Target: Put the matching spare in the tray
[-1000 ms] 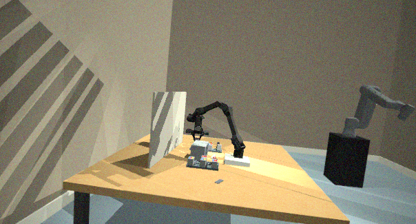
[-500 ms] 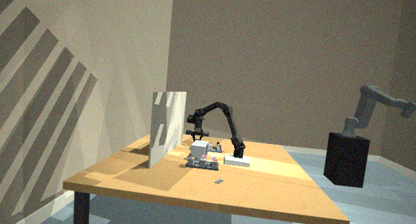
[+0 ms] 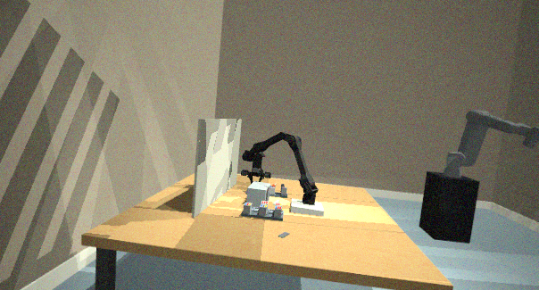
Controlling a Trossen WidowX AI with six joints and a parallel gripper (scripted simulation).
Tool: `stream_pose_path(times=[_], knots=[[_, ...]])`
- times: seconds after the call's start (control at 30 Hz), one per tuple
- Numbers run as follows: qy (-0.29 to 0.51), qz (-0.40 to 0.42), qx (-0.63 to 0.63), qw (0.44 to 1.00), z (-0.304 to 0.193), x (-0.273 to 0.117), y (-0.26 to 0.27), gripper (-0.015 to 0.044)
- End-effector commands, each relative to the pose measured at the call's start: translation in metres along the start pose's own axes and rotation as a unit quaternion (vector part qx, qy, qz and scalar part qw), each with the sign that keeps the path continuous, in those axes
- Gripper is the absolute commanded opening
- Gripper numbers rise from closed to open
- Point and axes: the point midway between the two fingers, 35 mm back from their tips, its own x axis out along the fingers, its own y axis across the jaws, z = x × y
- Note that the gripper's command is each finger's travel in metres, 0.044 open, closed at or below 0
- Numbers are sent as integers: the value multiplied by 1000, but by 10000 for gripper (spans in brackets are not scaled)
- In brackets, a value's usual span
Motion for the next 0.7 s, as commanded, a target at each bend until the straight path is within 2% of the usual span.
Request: stream_pose_path(times=[0.0,0.3,0.67], knots=[[3,1,-2,1000,-1,3,1,0],[3,1,-2,1000,0,9,2,0],[0,0,0,1000,1,7,2,289]])
